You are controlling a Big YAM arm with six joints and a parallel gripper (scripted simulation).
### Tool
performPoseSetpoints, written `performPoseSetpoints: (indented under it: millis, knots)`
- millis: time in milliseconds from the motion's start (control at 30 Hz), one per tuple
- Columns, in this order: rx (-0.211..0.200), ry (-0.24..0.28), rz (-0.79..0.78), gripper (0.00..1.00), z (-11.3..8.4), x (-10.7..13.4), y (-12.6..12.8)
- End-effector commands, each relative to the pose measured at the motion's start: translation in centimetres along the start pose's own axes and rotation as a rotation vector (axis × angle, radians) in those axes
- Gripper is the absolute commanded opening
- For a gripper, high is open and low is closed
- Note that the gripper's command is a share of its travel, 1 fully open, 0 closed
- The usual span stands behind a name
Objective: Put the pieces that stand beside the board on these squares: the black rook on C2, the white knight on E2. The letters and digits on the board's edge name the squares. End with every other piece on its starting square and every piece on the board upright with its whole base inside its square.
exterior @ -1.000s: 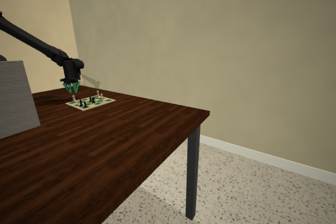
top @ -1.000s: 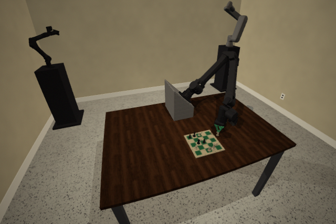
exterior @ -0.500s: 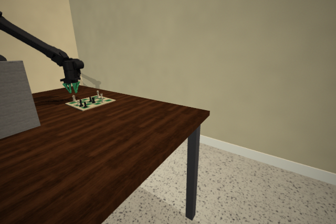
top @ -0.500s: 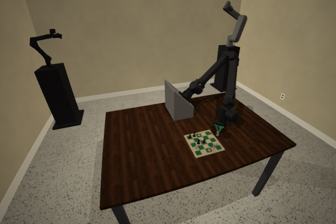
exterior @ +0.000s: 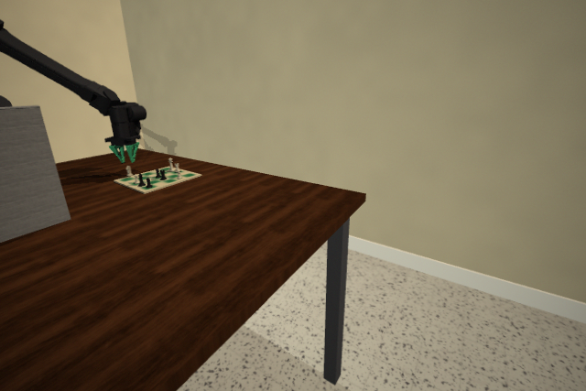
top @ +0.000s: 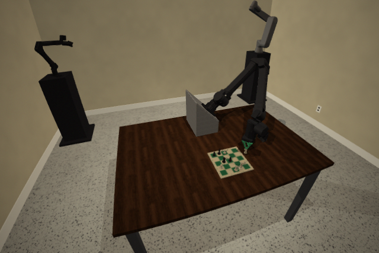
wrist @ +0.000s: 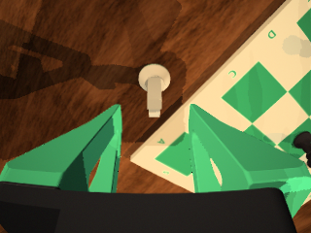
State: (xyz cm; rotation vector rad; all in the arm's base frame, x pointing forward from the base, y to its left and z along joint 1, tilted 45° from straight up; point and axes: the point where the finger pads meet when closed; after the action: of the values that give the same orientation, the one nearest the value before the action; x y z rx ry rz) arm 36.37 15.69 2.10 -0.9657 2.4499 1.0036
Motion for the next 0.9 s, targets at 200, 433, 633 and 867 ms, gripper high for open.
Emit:
performPoseSetpoints:
  millis: [200,433,633,867]
  knots:
    - [-0.004,0.011,0.011,0.37,0.6,0.5,0.1]
    - [-0.004,0.01,0.01,0.37,0.6,0.5,0.1]
    - [0.013,-0.01,-0.006,0.37,-0.3,0.7,-0.3]
    - [0.013,-0.012,-0.019,0.37,-0.3,0.7,0.1]
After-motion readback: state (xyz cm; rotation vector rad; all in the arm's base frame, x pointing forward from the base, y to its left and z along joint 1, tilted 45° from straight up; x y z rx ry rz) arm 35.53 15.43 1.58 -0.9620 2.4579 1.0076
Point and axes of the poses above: the point where the finger pads meet when closed, its own z axis out along the fingers, its own y axis across the jaws, x = y × z, and after that the axes turned 9 degrees about -z, right-handed
